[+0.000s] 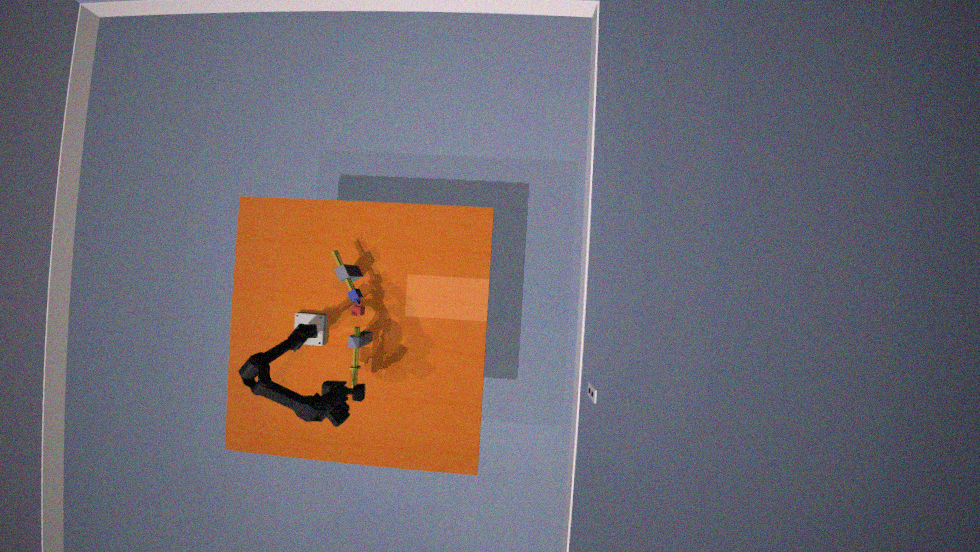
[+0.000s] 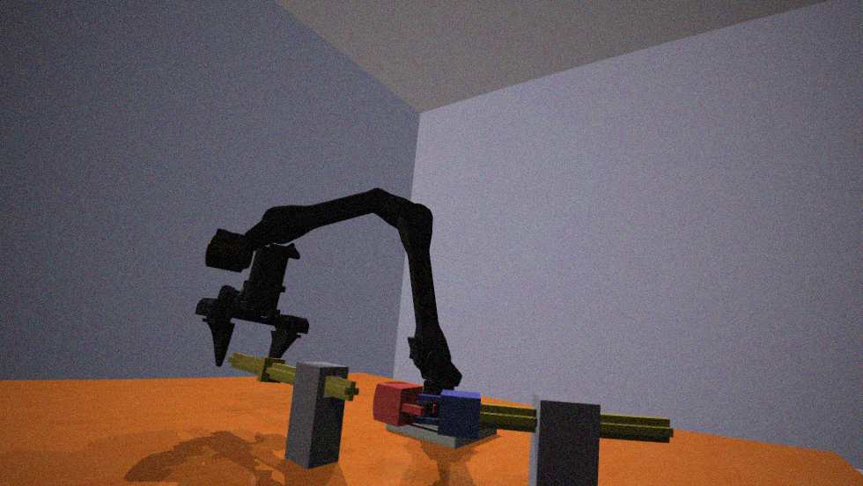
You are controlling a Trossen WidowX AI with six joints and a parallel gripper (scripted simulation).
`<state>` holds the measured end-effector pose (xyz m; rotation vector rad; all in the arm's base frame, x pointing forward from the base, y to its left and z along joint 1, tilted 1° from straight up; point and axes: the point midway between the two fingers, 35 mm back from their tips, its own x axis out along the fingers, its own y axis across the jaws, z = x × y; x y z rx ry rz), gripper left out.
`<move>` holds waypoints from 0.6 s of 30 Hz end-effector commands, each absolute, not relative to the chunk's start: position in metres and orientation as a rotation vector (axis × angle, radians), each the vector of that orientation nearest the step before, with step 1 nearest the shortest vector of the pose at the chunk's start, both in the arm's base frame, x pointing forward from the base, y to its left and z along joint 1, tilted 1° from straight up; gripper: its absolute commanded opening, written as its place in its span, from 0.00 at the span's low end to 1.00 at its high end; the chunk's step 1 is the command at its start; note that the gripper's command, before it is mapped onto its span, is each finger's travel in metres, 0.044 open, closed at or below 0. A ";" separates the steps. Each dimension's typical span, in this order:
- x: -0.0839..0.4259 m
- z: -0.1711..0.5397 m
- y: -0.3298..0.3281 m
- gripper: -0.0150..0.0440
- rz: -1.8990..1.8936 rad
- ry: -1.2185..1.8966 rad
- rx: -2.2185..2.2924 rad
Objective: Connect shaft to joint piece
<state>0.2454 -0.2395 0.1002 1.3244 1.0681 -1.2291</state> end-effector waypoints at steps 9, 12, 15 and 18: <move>0.247 0.082 -0.239 1.00 -1.234 1.065 1.323; 0.247 0.078 -0.239 1.00 -1.234 1.065 1.323; 0.247 0.075 -0.239 1.00 -1.234 1.065 1.323; 0.247 0.075 -0.239 0.87 -1.234 1.065 1.323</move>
